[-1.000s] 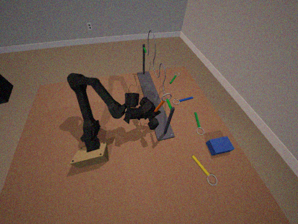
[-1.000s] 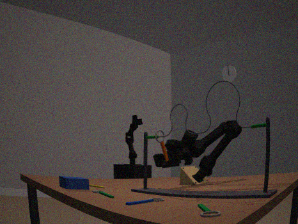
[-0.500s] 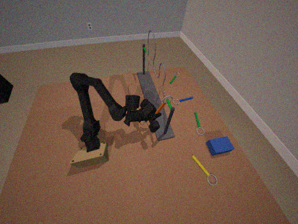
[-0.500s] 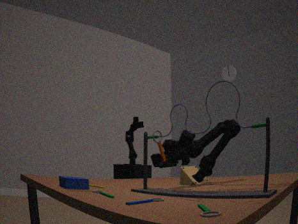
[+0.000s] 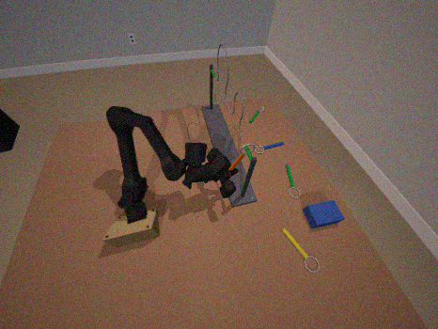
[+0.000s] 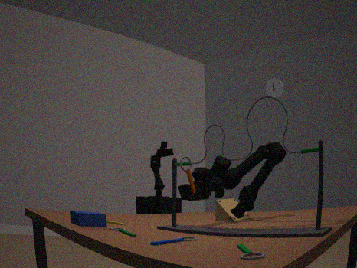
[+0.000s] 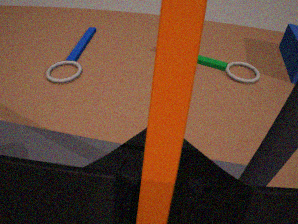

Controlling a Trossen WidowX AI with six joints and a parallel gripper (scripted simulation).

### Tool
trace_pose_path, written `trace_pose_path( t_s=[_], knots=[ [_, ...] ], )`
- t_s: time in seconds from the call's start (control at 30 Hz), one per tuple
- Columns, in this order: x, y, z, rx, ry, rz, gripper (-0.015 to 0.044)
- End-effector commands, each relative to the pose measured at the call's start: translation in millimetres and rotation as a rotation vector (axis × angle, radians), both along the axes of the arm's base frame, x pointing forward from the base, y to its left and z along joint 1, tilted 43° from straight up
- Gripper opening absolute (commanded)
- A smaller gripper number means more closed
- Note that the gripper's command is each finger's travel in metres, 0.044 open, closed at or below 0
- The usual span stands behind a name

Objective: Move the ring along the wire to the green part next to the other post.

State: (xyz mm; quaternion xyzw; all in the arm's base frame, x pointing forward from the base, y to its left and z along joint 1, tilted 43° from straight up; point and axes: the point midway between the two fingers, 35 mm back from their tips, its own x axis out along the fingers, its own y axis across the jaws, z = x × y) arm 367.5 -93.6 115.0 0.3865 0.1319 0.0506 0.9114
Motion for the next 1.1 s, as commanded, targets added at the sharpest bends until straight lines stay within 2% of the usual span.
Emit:
trace_pose_path(
  t_s=[0.0,1.07],
  knots=[
    [-0.7,3.1,-5.0,-0.002,0.003,0.004,-0.015],
    [0.5,10.6,-13.0,-0.001,0.003,0.004,-0.015]
  ],
)
